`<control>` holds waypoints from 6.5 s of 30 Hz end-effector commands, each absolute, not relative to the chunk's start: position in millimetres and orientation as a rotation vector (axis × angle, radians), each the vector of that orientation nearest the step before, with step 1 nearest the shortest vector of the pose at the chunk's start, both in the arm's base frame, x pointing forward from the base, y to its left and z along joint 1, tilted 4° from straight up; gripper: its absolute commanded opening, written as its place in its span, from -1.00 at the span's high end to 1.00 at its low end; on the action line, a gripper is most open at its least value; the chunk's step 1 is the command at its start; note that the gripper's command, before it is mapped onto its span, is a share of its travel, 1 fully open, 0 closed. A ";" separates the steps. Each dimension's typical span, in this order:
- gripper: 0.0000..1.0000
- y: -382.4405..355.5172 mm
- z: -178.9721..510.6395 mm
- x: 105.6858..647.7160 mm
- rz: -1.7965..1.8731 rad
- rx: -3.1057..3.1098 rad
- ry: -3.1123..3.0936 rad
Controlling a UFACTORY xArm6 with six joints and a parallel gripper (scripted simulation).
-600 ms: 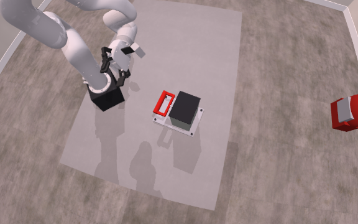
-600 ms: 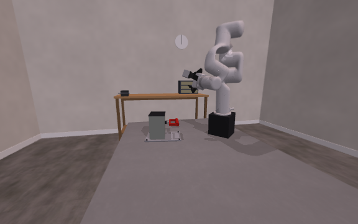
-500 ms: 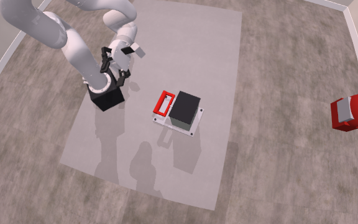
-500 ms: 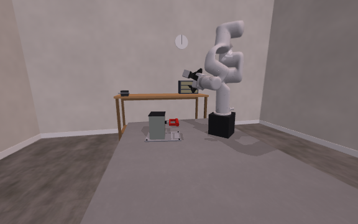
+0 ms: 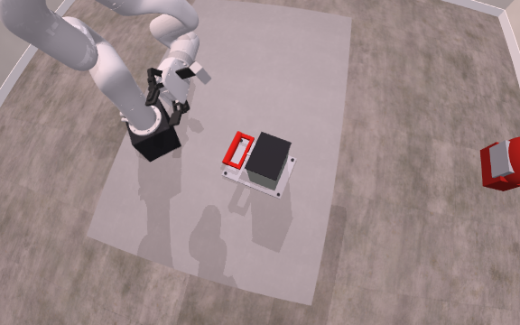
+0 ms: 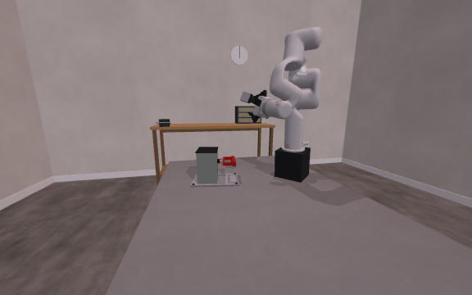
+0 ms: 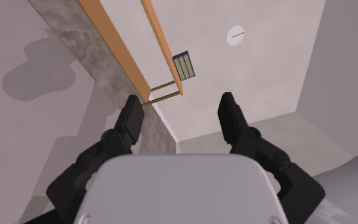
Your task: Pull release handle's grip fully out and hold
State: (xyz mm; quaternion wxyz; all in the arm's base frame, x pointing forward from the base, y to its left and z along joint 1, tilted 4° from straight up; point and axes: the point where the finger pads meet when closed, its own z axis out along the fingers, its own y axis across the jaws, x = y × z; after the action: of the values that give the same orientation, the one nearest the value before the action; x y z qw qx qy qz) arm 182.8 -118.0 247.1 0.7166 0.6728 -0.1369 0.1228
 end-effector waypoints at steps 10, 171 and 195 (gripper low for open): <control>-1.00 -117.3 188.6 160.9 0.098 1.686 -0.467; -0.06 -86.4 54.0 326.4 0.021 1.818 -2.645; -0.06 -85.1 29.4 328.0 0.010 1.824 -2.644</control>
State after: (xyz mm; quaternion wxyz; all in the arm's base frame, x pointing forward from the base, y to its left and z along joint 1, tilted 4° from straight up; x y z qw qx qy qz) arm 326.1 -85.1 35.0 -0.0340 0.5675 -0.8227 0.0019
